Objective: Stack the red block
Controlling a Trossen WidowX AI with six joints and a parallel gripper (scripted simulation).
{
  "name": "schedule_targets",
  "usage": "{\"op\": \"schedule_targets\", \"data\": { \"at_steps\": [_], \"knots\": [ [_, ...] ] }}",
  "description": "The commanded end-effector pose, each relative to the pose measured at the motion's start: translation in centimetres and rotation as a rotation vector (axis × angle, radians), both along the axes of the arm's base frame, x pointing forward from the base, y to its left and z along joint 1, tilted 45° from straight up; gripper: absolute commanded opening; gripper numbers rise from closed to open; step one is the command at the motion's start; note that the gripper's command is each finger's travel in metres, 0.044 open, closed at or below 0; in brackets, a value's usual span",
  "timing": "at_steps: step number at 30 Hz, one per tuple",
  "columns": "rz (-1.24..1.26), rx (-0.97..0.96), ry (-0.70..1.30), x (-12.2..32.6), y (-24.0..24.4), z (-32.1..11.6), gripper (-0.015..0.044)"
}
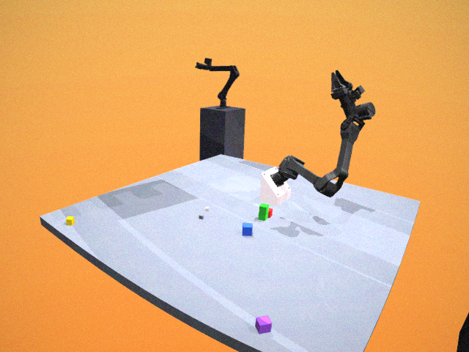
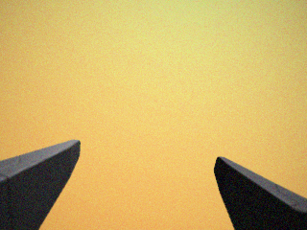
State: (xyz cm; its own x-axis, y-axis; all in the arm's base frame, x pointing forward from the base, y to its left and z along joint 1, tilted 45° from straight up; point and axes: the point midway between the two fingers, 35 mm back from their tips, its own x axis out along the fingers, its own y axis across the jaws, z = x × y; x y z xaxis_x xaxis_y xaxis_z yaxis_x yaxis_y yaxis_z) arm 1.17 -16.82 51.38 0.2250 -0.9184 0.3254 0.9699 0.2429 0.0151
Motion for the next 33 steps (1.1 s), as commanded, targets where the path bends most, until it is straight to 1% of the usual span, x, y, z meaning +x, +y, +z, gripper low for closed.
{"op": "schedule_targets", "data": {
  "at_steps": [1, 2, 10, 19, 26, 33],
  "knots": [
    [0.003, 0.004, -0.001, 0.0, -0.1, -0.1, 0.0426],
    [0.012, 0.015, -0.004, 0.0, -0.4, -0.4, 0.0440],
    [0.166, 0.202, -0.024, 0.9, -4.8, -5.1, 0.0440],
    [0.371, 0.425, -0.010, 4.7, -8.2, -11.2, 0.0440],
    [0.532, 0.597, 0.054, 8.7, -9.1, -16.4, 0.0440],
    [0.701, 0.765, 0.157, 13.1, -8.2, -21.8, 0.0440]
  ]
}}
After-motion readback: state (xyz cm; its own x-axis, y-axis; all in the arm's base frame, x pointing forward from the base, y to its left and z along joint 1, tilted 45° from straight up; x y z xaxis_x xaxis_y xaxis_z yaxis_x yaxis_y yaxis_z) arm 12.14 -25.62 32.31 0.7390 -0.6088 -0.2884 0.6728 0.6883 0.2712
